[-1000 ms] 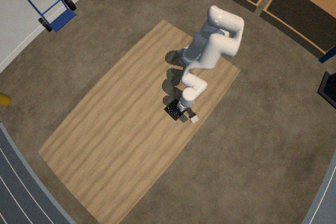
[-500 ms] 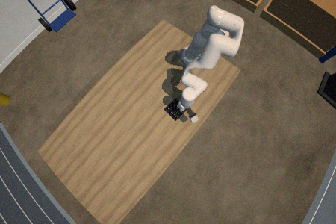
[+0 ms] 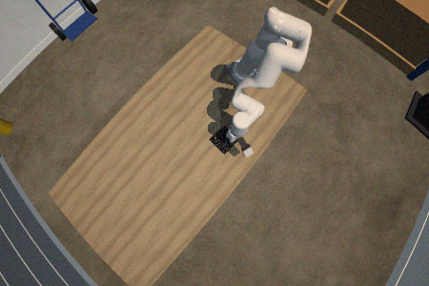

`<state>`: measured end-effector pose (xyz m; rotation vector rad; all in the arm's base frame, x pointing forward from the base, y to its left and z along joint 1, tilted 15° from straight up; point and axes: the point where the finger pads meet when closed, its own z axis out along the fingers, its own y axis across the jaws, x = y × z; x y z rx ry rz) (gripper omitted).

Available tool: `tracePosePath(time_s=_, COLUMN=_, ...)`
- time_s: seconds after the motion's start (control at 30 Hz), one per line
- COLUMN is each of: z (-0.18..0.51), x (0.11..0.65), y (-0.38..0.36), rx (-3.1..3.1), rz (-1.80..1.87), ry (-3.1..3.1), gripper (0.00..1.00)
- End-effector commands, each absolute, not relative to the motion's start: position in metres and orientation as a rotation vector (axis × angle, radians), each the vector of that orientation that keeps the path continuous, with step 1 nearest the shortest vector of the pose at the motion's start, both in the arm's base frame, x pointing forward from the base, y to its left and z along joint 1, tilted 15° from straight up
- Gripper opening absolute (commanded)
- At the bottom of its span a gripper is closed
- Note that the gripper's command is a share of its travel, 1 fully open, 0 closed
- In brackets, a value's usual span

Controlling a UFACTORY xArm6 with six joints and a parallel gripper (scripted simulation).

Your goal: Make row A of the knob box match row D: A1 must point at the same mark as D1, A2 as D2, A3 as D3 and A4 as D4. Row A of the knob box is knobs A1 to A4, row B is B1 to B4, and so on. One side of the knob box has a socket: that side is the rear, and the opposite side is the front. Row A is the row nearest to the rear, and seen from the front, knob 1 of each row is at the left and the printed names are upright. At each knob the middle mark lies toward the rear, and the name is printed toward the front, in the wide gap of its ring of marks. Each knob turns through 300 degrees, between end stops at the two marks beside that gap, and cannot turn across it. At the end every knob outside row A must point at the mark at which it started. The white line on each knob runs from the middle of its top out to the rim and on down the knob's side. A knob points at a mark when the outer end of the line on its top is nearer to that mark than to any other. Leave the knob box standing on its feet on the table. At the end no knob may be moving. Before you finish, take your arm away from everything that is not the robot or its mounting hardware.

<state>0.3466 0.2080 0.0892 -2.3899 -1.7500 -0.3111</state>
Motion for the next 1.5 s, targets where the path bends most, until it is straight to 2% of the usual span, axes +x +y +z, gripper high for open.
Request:
tracePosePath(time_s=0.0, z=0.0905, x=0.3477, y=0.2084, rx=-2.39, rz=-0.316, ry=-1.75, gripper=0.19)
tracePosePath(time_s=0.03, z=0.0905, x=0.3477, y=0.2084, rx=-2.39, rz=-0.316, ry=-1.75, gripper=0.19)
tracePosePath(time_s=0.07, z=0.0905, x=0.3477, y=0.2084, rx=-2.39, rz=-0.316, ry=-1.75, gripper=0.08)
tracePosePath(time_s=1.47, z=0.0905, x=0.3476, y=0.2084, rx=-2.3, rz=-0.33, ry=-1.883, gripper=0.08)
